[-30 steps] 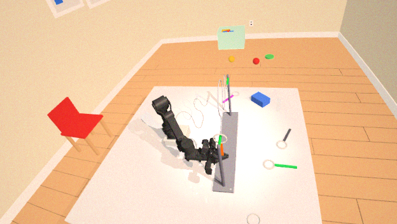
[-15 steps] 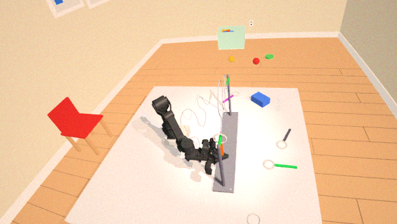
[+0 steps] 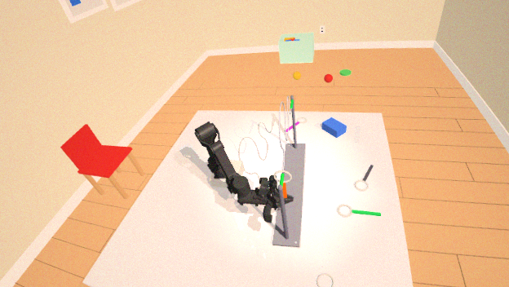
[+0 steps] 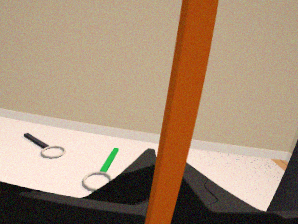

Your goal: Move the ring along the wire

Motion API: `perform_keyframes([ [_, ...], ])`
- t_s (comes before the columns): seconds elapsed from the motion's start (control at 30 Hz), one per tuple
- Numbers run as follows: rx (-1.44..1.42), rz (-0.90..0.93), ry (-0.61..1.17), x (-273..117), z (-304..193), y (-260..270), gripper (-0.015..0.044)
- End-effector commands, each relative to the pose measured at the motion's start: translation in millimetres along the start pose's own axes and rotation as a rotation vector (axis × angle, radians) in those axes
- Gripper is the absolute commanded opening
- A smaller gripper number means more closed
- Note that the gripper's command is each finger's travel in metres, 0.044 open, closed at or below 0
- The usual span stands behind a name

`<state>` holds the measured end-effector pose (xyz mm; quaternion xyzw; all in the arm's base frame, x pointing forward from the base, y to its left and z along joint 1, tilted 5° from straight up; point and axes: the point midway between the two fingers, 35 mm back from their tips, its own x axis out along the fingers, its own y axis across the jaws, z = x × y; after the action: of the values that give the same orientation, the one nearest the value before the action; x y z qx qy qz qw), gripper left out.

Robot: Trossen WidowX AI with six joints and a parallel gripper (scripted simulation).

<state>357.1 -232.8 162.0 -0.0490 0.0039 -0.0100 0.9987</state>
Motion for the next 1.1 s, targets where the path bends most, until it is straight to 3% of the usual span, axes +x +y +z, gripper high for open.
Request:
perform_keyframes([
  [0.0,-0.002,-0.002,-0.007,0,4,5,-0.015],
  [1.07,0.142,-0.001,-0.007,1,5,54,-0.015],
])
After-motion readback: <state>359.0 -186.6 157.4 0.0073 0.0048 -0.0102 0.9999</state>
